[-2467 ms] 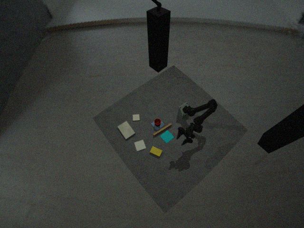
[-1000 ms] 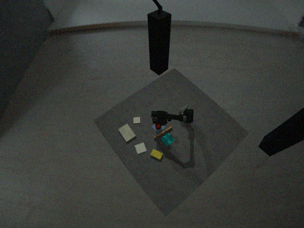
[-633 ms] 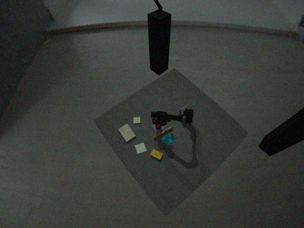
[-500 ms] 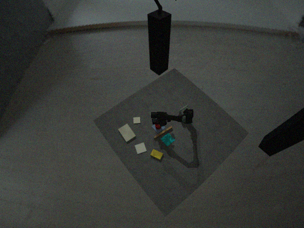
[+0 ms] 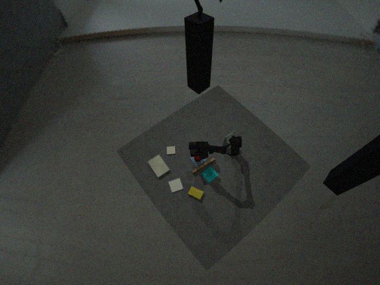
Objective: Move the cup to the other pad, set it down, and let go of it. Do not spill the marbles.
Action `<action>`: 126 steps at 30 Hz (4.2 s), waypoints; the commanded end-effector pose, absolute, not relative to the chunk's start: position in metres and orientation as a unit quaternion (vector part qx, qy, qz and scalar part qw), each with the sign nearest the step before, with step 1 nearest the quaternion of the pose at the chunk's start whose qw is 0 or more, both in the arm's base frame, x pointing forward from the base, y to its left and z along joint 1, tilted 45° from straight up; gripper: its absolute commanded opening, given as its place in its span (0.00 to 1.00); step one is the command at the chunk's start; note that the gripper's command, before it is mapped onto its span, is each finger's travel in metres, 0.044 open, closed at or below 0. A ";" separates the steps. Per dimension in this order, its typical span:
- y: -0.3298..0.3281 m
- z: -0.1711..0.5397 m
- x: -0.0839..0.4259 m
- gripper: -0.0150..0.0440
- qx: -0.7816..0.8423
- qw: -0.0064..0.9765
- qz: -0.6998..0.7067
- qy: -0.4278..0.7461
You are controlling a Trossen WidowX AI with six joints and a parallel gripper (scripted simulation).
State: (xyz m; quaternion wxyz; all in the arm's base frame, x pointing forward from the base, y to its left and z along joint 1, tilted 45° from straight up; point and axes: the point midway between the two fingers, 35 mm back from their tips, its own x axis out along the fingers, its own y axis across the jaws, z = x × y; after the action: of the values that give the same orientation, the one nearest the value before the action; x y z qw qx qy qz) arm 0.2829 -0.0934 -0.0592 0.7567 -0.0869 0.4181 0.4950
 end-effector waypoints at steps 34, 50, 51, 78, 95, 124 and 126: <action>-0.084 -0.069 0.284 0.25 -0.085 0.756 0.496 0.418; -0.119 -0.033 0.272 0.25 -0.082 0.757 0.495 0.419; -0.119 -0.033 0.271 0.25 -0.082 0.757 0.495 0.419; -0.112 -0.029 0.273 0.25 -0.079 0.757 0.494 0.420; -0.085 -0.001 0.280 0.25 -0.081 0.757 0.495 0.419; -0.035 0.052 0.294 0.25 -0.080 0.757 0.496 0.418; -0.031 0.056 0.295 0.25 -0.080 0.757 0.496 0.418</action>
State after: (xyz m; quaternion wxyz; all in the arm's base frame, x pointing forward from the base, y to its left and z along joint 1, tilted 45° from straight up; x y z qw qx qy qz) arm 0.2932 -0.0377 0.0470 0.7554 -0.0814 0.4187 0.4974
